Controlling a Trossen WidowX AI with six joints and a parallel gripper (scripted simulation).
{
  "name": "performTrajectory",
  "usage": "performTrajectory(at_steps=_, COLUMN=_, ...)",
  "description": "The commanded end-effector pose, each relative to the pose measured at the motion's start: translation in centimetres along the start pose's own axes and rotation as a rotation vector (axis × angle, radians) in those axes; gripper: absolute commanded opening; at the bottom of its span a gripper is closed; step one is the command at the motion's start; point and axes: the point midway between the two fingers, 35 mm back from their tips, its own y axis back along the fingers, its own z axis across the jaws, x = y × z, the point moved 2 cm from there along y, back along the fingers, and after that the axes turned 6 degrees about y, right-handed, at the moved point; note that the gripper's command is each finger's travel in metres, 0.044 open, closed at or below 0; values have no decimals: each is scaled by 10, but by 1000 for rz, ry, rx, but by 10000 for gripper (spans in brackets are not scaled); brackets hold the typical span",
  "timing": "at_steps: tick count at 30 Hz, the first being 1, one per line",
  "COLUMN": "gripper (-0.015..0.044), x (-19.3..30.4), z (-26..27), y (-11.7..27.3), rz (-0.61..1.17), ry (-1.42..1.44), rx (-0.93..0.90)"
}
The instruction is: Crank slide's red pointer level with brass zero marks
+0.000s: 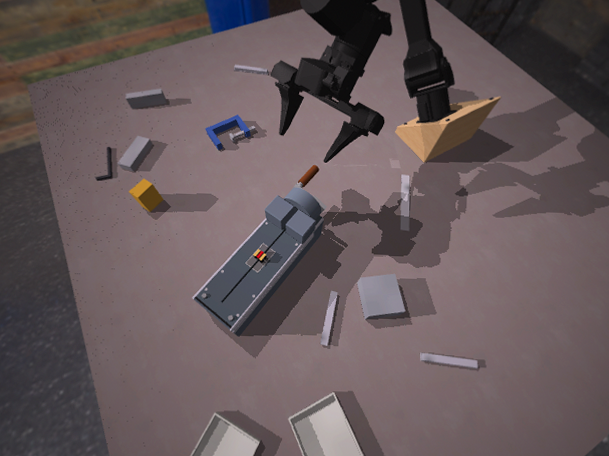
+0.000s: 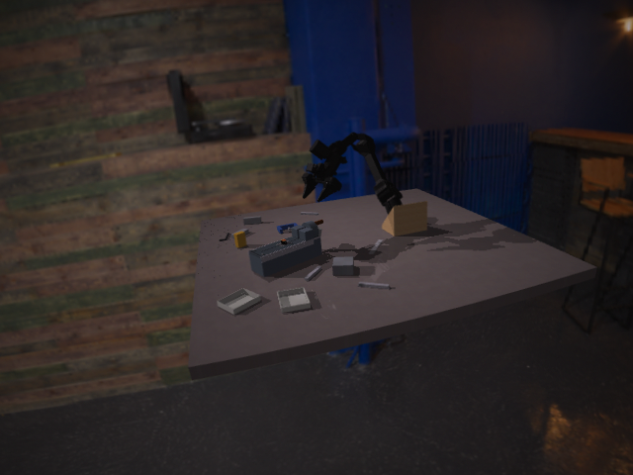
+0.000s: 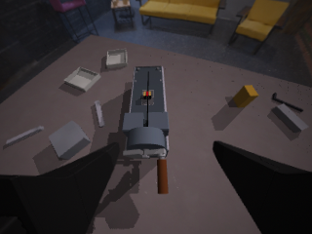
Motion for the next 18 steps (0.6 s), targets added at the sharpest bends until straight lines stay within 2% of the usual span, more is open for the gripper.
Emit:
performTrajectory(at_steps=1, gripper=440, x=12, z=2, y=-6, rz=2, ry=9, rx=-7)
performTrajectory(at_steps=12, gripper=440, x=46, z=5, y=-39, rz=2, ry=10, rx=-5)
performTrajectory(at_steps=18, gripper=440, x=48, z=5, y=-41, rz=2, ry=10, rx=-4)
